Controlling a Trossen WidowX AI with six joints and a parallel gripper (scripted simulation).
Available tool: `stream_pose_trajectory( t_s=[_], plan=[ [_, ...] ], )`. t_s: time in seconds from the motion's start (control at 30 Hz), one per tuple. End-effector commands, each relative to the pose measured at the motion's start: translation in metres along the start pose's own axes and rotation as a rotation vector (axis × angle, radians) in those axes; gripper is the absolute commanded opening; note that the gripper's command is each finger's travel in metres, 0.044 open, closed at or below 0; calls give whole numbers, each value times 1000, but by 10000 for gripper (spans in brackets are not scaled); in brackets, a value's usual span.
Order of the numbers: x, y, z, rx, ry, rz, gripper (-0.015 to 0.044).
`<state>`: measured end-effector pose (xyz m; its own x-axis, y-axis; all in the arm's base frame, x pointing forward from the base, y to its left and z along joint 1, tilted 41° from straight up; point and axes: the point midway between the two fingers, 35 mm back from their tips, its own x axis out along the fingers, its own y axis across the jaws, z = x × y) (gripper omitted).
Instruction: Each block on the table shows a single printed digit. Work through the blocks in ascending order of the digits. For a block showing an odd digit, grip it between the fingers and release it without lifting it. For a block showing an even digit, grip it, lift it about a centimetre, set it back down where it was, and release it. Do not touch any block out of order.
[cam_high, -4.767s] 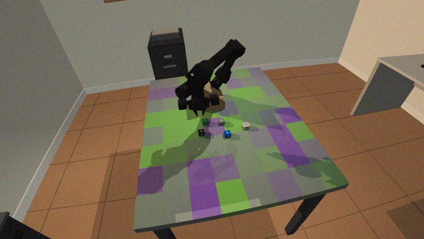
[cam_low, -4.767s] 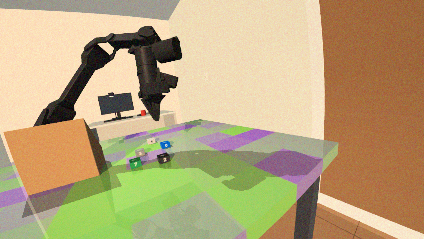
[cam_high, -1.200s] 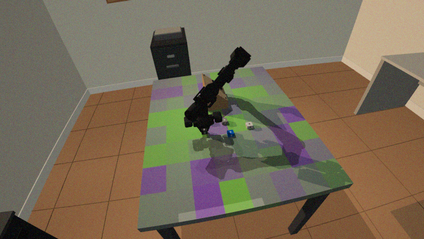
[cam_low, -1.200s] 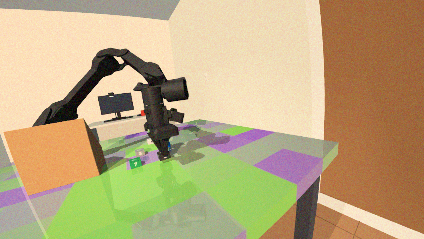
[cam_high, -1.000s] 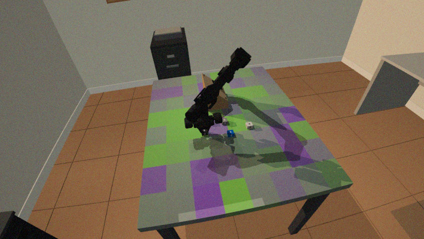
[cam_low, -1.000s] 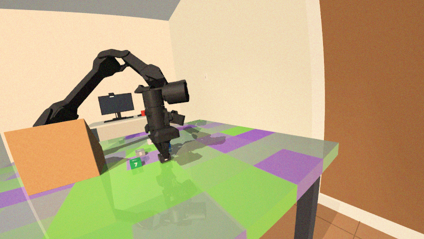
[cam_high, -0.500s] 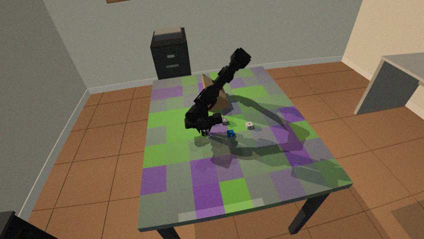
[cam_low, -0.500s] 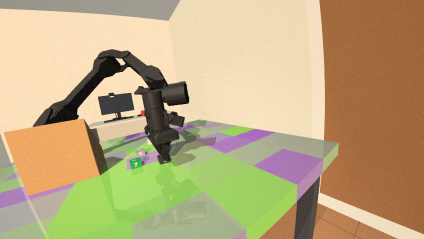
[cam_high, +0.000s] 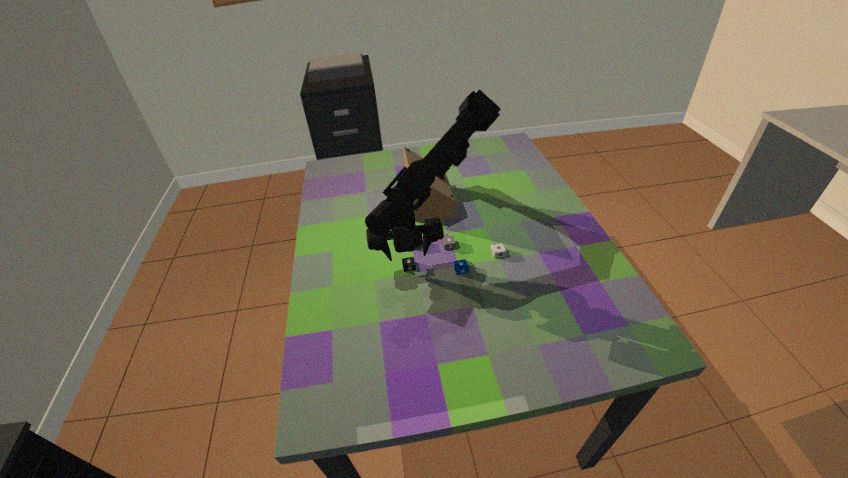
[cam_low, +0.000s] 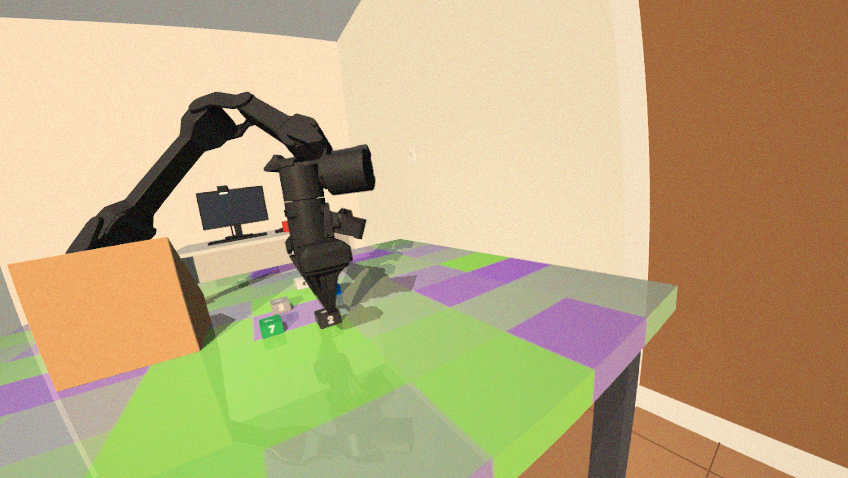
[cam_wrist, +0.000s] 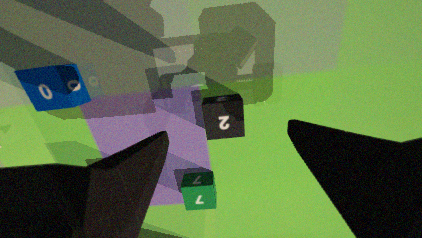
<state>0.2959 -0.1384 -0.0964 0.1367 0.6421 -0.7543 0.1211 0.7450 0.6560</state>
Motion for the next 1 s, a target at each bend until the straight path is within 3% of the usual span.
stream_pose_trajectory(
  t_s=[0.0, 0.07, 0.23, 0.37, 0.77, 0.97],
  plan=[
    [-10, 1, 2, -13, 0, -8, 400],
    [-20, 1, 3, -13, 0, -9, 348],
    [-89, 1, 2, -12, 1, -11, 216],
    [-91, 2, 2, -12, 1, -11, 120],
    [-91, 3, 1, -12, 1, -11, 120],
    [-95, 64, -22, -10, 3, -9, 120]
  ],
)
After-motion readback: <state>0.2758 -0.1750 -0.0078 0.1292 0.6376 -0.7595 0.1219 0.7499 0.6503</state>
